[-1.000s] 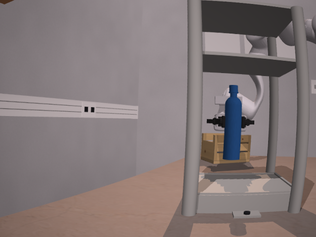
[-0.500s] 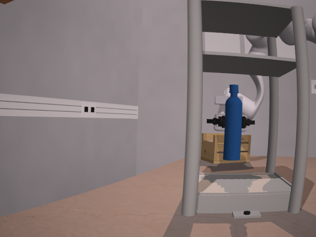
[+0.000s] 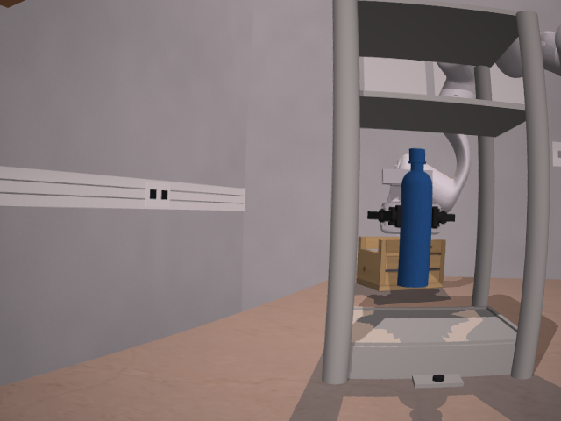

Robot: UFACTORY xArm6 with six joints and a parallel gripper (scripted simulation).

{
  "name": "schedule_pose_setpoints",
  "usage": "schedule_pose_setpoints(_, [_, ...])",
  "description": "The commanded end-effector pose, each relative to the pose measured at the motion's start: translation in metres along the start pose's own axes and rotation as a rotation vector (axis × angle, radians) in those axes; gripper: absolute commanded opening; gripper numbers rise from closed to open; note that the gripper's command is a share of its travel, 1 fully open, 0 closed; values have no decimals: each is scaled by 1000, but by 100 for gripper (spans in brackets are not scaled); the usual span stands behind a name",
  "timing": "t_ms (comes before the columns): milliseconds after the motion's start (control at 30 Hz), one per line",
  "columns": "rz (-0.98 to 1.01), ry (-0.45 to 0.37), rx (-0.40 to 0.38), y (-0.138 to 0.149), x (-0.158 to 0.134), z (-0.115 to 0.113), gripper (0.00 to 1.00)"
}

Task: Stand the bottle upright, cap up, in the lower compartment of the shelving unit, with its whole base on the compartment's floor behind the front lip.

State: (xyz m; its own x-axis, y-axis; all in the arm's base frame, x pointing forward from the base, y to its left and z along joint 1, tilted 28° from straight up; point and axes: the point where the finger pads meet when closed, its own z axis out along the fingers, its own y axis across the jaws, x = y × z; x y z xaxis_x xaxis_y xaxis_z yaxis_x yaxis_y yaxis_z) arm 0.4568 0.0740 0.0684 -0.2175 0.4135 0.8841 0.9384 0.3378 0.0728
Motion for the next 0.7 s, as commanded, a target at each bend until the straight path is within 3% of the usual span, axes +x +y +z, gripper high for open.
schedule_pose_setpoints(0, [-3, -1, -1, 1, 1, 12, 0])
schedule_pose_setpoints(667, [-3, -1, -1, 1, 1, 64, 0])
